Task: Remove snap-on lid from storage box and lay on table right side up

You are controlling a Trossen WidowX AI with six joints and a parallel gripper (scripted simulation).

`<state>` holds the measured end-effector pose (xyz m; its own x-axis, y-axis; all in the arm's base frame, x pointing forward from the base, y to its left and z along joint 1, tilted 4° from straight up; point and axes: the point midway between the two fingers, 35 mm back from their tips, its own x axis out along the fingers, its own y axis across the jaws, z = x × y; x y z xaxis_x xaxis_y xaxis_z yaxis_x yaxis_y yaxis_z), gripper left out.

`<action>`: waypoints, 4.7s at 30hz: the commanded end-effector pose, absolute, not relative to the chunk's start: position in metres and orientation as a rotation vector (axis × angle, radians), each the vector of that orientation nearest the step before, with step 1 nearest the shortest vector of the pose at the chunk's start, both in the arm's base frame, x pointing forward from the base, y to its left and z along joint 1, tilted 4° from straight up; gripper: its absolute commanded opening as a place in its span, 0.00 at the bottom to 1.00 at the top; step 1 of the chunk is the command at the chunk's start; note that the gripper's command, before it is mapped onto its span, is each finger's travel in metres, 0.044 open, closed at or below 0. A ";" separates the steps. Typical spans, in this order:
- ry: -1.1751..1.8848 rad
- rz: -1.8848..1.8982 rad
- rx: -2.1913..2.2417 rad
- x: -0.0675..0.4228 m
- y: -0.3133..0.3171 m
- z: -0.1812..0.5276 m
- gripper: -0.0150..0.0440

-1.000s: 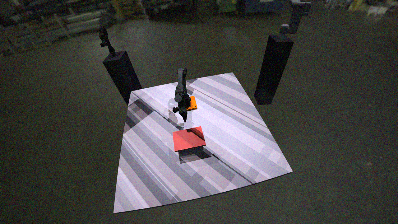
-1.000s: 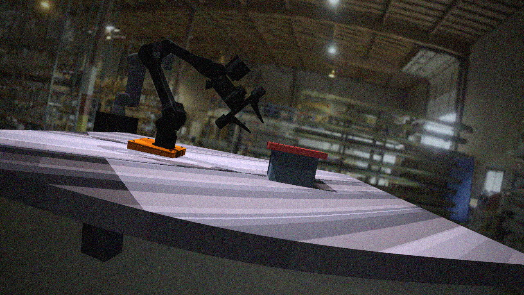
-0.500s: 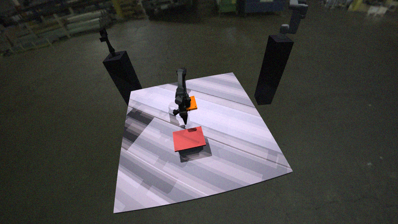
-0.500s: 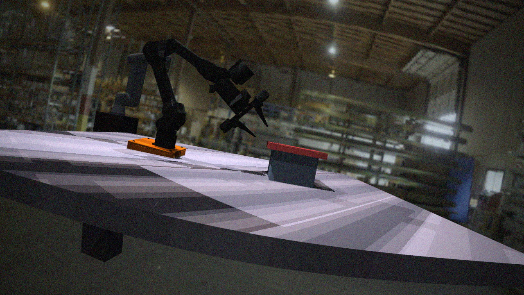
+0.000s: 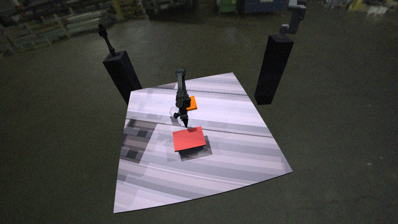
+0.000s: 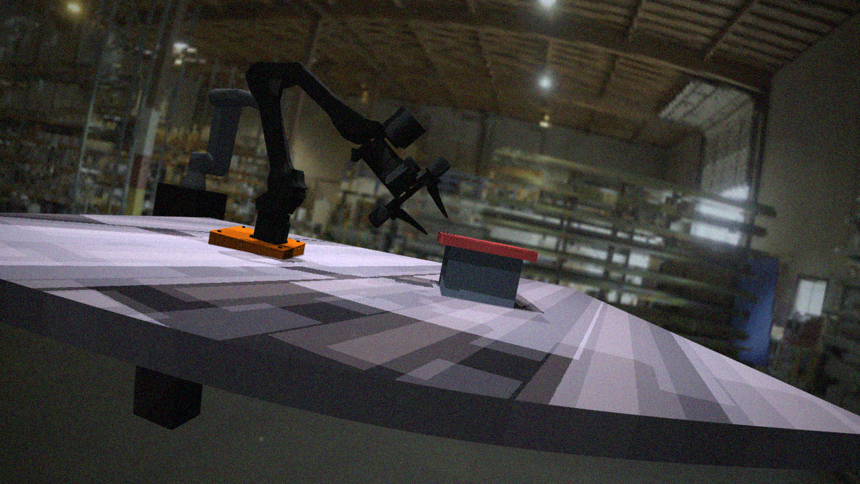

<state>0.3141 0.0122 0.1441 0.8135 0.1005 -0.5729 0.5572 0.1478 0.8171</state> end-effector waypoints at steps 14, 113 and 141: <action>0.577 -0.366 1.408 0.334 0.015 0.124 0.65; 0.579 -0.360 1.405 0.331 0.016 0.140 0.25; 0.579 -0.360 1.404 0.333 0.016 0.140 0.25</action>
